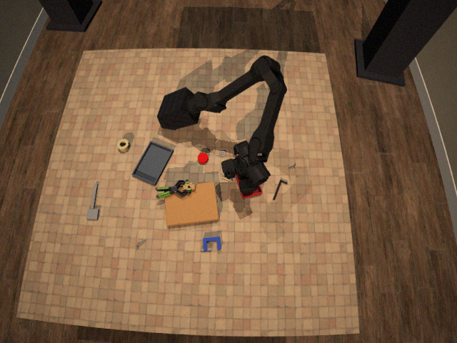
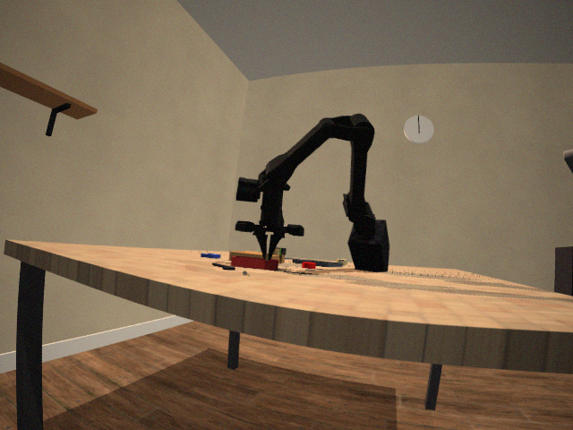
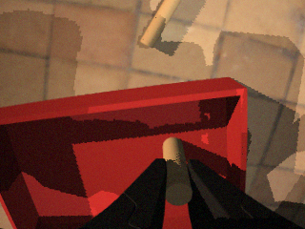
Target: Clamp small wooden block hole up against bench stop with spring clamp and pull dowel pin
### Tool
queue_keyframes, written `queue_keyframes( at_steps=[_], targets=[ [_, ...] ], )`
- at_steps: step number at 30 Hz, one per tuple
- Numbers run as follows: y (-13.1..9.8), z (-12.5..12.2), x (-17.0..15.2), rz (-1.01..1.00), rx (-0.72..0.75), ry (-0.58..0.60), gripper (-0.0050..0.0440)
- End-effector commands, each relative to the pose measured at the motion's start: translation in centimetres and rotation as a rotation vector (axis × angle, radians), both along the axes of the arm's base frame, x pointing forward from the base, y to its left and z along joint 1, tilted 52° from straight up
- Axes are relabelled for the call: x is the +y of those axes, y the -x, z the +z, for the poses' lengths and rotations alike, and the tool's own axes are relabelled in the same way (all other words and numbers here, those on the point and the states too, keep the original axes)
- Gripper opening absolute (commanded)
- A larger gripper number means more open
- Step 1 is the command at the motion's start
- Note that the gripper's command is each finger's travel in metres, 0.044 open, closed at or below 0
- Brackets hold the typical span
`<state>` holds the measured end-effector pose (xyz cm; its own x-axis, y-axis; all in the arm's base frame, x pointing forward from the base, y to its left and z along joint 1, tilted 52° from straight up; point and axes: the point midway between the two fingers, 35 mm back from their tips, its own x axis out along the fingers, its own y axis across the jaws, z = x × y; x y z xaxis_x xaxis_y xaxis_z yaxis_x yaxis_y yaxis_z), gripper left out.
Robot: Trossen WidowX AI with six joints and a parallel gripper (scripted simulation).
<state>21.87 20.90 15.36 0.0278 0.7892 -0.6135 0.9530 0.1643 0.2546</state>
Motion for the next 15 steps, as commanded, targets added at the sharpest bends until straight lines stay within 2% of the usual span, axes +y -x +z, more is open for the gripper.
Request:
queue_keyframes(
  at_steps=[1, 9, 15],
  targets=[
    [-0.04, -0.15, 0.06, -0.001, 0.000, 0.004, 0.0000],
    [-0.04, -0.20, 0.13, -0.001, 0.000, 0.004, 0.0000],
    [0.00, -0.03, 0.04, -0.001, 0.000, 0.000, 0.0060]
  ],
)
